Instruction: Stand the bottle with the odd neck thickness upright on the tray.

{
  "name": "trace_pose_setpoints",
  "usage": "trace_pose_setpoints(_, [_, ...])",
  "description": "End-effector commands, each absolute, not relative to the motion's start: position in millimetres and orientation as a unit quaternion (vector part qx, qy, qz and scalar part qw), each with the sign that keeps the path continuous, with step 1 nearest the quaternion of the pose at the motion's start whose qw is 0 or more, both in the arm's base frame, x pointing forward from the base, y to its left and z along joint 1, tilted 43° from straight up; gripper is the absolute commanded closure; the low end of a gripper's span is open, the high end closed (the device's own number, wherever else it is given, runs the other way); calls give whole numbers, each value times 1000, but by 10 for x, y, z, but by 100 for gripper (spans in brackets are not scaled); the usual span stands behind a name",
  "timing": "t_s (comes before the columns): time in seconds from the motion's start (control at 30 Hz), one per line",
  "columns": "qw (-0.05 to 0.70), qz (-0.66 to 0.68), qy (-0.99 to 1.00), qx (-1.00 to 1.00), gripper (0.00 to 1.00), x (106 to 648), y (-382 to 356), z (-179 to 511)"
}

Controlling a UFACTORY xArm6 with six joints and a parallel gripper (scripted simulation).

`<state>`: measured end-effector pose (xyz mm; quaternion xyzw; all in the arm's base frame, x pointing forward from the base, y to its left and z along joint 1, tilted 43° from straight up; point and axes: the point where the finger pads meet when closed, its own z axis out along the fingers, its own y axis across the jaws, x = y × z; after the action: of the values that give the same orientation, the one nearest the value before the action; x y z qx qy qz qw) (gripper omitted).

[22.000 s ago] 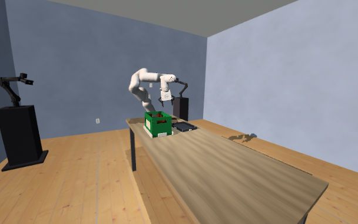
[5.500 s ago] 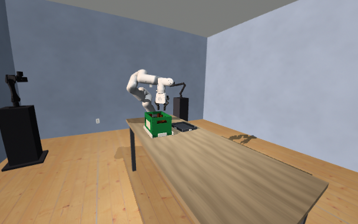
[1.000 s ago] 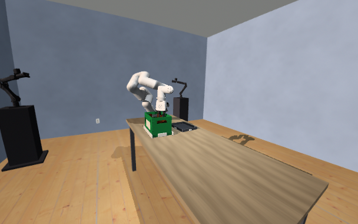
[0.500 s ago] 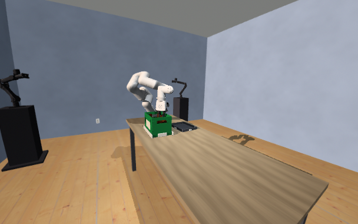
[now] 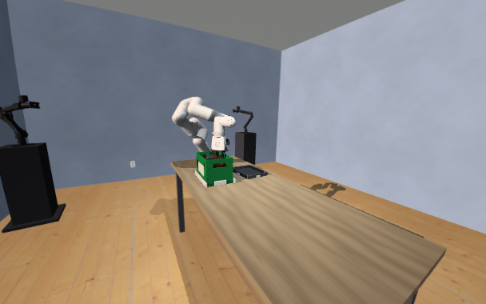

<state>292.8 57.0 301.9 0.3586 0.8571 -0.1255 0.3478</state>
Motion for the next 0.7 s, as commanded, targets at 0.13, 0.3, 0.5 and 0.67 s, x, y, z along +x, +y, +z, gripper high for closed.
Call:
trace_pose_setpoints(0.13, [348, -125, 857, 359, 100, 2929, 573, 3025])
trace_pose_setpoints(0.3, [348, -125, 857, 359, 100, 2929, 573, 3025])
trace_pose_setpoints(0.5, [348, -125, 857, 359, 35, 2929, 573, 3025])
trace_pose_setpoints(0.67, [348, -125, 857, 359, 35, 2929, 573, 3025])
